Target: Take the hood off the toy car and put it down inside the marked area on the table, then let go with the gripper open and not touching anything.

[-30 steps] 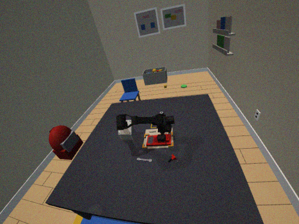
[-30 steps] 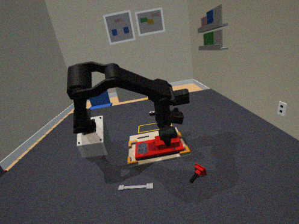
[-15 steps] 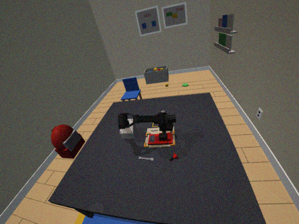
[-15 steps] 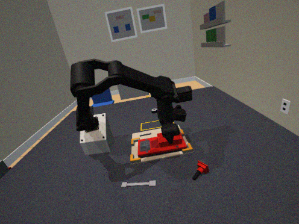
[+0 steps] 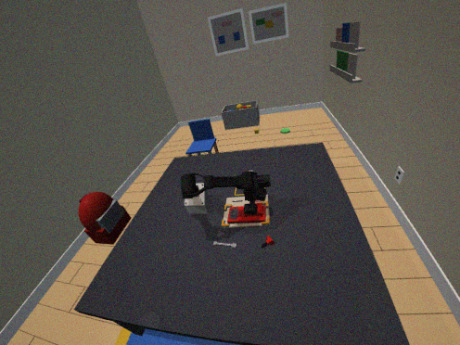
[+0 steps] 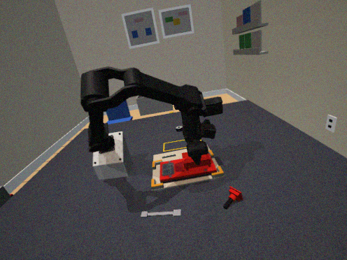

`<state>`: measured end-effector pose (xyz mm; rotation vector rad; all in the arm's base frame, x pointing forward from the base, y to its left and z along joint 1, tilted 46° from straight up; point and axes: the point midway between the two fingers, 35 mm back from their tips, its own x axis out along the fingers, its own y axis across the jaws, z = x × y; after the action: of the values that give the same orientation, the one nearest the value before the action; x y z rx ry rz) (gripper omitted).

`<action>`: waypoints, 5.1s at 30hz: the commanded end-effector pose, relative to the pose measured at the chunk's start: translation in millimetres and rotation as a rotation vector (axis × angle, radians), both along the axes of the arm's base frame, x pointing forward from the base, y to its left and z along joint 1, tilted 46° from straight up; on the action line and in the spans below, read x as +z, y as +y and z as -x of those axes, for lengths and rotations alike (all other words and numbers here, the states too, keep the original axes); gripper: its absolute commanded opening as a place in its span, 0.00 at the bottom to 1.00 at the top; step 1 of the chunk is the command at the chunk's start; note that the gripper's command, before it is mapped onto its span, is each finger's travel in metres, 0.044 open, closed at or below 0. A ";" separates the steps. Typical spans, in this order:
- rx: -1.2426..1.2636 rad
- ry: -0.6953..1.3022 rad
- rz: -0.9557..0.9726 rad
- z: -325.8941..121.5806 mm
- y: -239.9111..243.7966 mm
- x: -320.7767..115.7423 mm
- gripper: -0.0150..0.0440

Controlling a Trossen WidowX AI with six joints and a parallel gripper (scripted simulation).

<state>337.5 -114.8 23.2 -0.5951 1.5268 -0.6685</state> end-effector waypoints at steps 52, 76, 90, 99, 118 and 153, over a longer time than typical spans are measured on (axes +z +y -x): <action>0.010 -0.002 -0.024 -9.0 94.1 -9.9 0.25; 0.006 -0.004 -0.027 11.1 172.4 -82.7 0.25; 0.002 -0.006 -0.015 27.9 198.4 -111.4 0.25; 0.002 -0.006 -0.015 27.6 195.1 -114.9 0.25; 0.002 -0.006 -0.016 27.4 187.5 -122.8 0.25; 0.002 -0.006 -0.016 27.8 173.3 -137.1 0.25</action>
<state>309.8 60.1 -112.8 -0.5752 1.5269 -0.6567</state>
